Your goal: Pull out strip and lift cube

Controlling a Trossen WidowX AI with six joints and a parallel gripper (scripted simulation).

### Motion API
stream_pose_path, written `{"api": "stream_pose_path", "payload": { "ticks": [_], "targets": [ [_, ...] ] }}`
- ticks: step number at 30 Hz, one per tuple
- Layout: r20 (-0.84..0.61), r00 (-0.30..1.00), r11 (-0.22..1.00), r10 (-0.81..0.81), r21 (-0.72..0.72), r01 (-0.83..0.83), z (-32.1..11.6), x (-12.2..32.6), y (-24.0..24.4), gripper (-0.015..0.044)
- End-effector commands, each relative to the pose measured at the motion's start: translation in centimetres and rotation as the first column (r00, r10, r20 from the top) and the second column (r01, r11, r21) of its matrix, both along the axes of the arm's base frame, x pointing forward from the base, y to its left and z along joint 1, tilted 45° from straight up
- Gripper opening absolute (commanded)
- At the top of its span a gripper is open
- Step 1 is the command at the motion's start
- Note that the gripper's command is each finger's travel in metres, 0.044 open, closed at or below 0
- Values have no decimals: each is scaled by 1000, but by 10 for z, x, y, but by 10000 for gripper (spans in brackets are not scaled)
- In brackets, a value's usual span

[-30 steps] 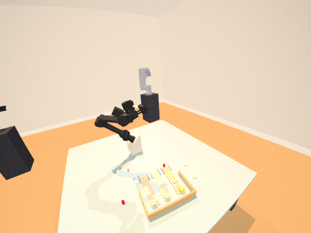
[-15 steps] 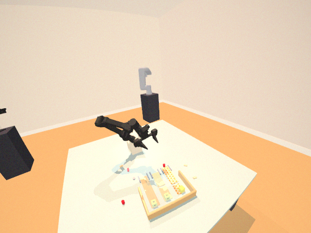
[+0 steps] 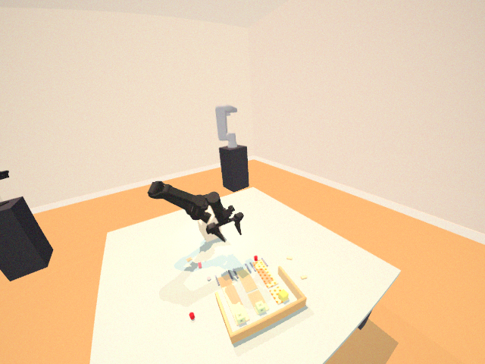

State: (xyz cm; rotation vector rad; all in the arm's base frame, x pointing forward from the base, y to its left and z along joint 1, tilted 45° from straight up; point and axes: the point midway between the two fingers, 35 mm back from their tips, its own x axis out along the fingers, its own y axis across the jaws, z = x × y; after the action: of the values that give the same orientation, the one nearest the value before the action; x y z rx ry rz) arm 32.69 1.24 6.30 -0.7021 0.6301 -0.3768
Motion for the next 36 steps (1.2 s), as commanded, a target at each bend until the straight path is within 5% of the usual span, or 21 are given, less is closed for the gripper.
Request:
{"api": "stream_pose_path", "payload": {
  "ticks": [1, 11, 26, 36],
  "targets": [
    [-5, 1000, 1000, -10, -6, 10, -2, -2, -2, 400],
    [-5, 1000, 1000, -10, -6, 10, -2, -2, -2, 400],
    [-375, 823, 887, -426, 8, 462, -27, 47, -86, 6],
    [-538, 573, 709, -619, -67, 703, -23, 38, -145, 0]
  ]
}}
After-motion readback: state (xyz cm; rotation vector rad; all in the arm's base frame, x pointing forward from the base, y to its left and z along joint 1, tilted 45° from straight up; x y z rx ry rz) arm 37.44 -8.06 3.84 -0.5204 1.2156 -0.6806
